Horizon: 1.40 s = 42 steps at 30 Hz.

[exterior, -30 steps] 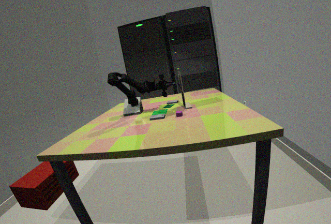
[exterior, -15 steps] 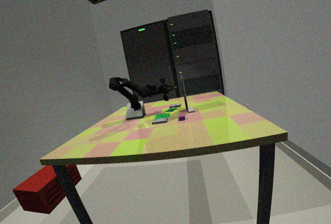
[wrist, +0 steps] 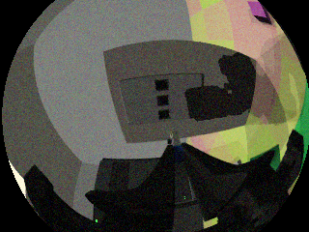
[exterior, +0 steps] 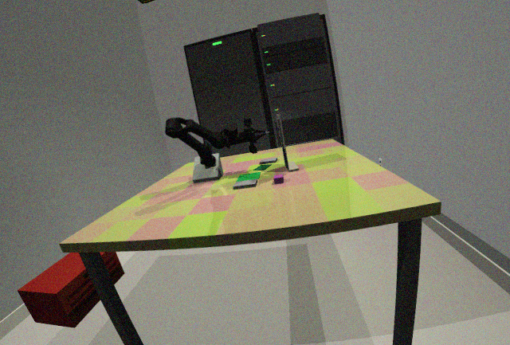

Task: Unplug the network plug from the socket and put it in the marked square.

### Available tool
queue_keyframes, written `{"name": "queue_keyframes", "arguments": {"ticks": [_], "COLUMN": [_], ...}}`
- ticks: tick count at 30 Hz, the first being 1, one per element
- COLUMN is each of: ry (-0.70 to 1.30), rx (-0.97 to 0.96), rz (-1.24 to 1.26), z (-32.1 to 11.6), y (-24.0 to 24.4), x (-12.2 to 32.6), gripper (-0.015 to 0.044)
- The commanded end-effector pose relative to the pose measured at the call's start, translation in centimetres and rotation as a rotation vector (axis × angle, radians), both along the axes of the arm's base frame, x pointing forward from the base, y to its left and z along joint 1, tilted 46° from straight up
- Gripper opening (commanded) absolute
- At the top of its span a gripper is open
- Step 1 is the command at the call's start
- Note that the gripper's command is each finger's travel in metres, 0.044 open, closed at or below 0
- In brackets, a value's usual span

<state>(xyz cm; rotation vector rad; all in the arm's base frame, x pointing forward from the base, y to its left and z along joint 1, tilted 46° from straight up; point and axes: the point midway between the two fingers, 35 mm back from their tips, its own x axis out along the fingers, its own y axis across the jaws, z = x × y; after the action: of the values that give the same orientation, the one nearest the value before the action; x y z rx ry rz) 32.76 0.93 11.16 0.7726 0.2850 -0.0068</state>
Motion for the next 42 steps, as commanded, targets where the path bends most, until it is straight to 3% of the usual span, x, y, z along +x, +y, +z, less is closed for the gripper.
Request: {"name": "queue_keyframes", "arguments": {"ticks": [1, 32, 42], "ry": [-0.007, -0.005, 0.108], "rx": [0.003, 0.006, 0.076], "rz": [-0.006, -0.006, -0.158], "z": [0.2, 5.7, 3.1], "y": [0.0, 3.3, 1.7], "x": [-0.3, -1.7, -2.1], "gripper": [0.0, 0.0, 0.0]}}
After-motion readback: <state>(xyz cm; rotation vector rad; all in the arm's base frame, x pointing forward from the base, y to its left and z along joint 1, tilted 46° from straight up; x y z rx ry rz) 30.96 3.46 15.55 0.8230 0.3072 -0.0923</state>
